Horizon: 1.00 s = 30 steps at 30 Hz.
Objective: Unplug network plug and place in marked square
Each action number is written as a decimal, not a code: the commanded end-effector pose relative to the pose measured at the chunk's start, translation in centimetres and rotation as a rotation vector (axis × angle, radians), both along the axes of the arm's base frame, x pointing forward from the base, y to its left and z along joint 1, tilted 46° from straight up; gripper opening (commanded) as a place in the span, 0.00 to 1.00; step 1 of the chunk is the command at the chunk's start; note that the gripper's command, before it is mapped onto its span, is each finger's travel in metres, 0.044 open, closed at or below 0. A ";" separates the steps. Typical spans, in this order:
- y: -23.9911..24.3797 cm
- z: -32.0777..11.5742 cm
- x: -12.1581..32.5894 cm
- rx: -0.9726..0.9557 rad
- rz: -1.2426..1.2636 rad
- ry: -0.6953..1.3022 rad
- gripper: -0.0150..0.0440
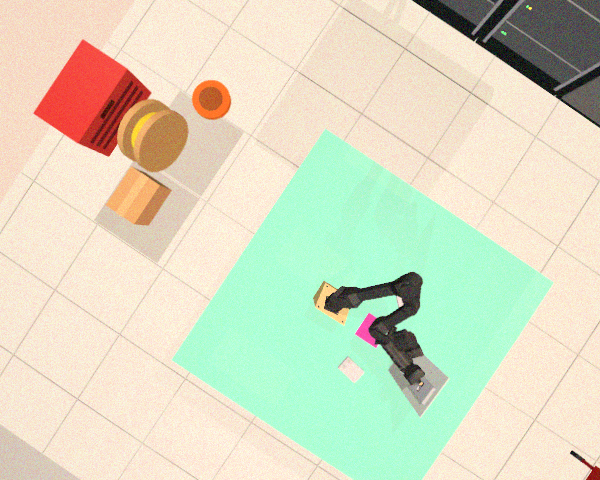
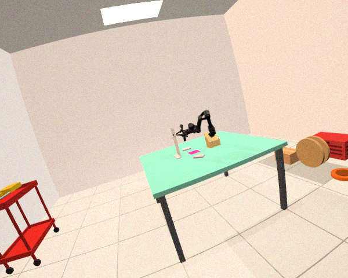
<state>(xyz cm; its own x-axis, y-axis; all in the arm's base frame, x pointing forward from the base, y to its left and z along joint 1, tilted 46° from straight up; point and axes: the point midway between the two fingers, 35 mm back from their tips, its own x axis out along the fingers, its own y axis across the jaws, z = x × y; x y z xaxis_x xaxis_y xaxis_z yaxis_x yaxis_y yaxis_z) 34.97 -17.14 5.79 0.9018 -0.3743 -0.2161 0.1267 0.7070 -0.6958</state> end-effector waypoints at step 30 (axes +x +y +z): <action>0.4 -0.1 -2.2 0.003 -0.001 0.002 0.25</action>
